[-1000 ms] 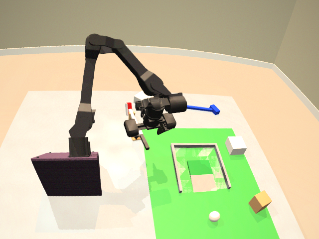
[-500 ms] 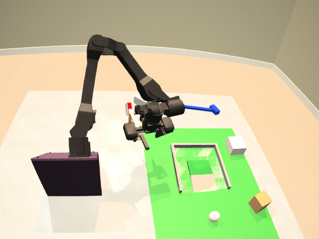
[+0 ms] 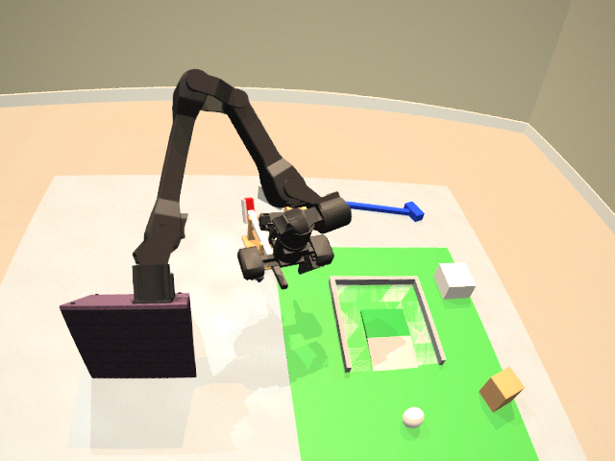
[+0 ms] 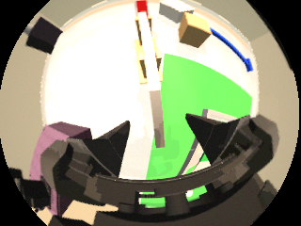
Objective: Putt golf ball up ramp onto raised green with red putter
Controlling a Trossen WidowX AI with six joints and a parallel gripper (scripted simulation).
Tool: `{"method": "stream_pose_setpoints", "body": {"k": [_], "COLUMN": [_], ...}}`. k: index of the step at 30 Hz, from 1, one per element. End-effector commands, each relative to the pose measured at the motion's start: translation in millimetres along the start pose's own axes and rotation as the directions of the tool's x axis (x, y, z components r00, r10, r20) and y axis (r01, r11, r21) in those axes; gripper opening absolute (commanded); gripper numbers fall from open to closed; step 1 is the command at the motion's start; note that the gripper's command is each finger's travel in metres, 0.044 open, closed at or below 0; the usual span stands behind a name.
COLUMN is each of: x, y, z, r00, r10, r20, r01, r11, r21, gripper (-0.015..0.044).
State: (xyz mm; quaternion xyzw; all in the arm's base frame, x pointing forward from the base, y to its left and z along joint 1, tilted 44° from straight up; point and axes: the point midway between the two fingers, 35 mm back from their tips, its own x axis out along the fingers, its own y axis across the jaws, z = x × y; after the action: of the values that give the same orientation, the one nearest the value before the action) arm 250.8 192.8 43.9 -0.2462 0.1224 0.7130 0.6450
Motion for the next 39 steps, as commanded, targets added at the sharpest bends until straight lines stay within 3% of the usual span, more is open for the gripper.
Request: {"method": "stream_pose_setpoints", "body": {"k": [1,15,31,39], "x": [7,23,20,18], "y": [1,2,1,0], "z": [-2,-6,-5,-5], "r00": [1.000,1.000,1.000,1.000], "r10": [0.005,0.005,0.002,0.003], "r20": [-0.004,-0.002,0.001,-0.001], "r01": [-0.005,-0.005,-0.002,-0.003], "r11": [1.000,1.000,1.000,1.000], "r21": [0.006,0.007,0.001,0.001], "gripper": [0.0440,0.0440,0.0020,0.0000]}}
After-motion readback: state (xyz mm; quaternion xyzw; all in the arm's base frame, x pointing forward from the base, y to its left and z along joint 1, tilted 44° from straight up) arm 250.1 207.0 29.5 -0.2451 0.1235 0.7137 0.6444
